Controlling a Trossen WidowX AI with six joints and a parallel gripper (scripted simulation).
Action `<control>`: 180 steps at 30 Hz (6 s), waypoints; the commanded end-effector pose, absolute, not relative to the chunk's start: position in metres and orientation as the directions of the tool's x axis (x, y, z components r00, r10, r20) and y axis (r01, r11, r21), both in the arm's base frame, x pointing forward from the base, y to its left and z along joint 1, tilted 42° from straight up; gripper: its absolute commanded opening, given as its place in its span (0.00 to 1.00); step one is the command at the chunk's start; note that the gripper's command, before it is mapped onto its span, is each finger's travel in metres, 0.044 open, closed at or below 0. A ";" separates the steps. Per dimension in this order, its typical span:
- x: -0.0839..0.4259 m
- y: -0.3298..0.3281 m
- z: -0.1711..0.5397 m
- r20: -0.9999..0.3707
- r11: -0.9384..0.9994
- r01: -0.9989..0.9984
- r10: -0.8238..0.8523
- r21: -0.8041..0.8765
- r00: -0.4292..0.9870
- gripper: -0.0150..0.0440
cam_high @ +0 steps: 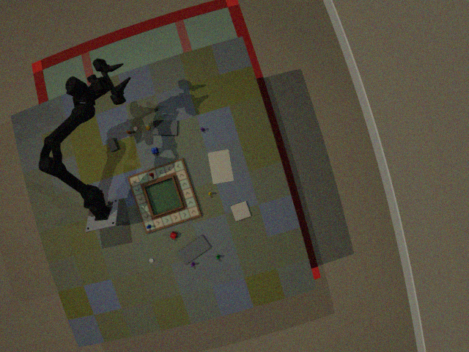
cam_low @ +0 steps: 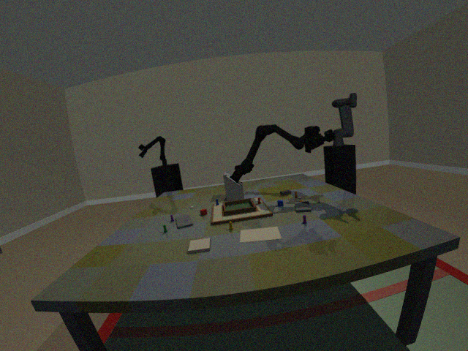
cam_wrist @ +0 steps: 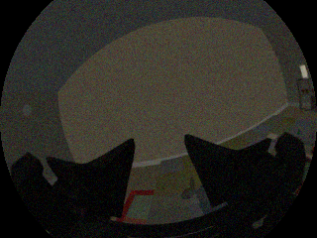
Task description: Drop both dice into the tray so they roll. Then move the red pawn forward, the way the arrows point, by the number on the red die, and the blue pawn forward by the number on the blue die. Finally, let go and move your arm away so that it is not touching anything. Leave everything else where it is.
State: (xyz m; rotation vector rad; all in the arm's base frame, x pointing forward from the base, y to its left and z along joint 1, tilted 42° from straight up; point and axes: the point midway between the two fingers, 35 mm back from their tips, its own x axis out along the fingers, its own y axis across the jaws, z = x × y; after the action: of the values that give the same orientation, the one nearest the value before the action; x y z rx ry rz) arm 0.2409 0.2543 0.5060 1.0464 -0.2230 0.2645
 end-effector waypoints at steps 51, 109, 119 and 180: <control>0.350 -0.072 -0.096 -0.921 0.888 0.276 0.388 0.367 -0.024 0.72; 0.287 -0.046 -0.166 -0.751 0.679 0.486 0.657 0.551 -0.067 0.40; 0.297 -0.073 -0.147 -0.764 0.668 0.507 0.645 0.545 -0.028 0.25; 0.270 0.042 0.020 -0.745 0.173 0.983 0.664 0.059 -0.072 0.25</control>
State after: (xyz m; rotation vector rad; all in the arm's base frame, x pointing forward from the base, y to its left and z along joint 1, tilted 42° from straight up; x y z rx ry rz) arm 0.2719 0.0375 0.0174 1.5350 1.8102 -0.6144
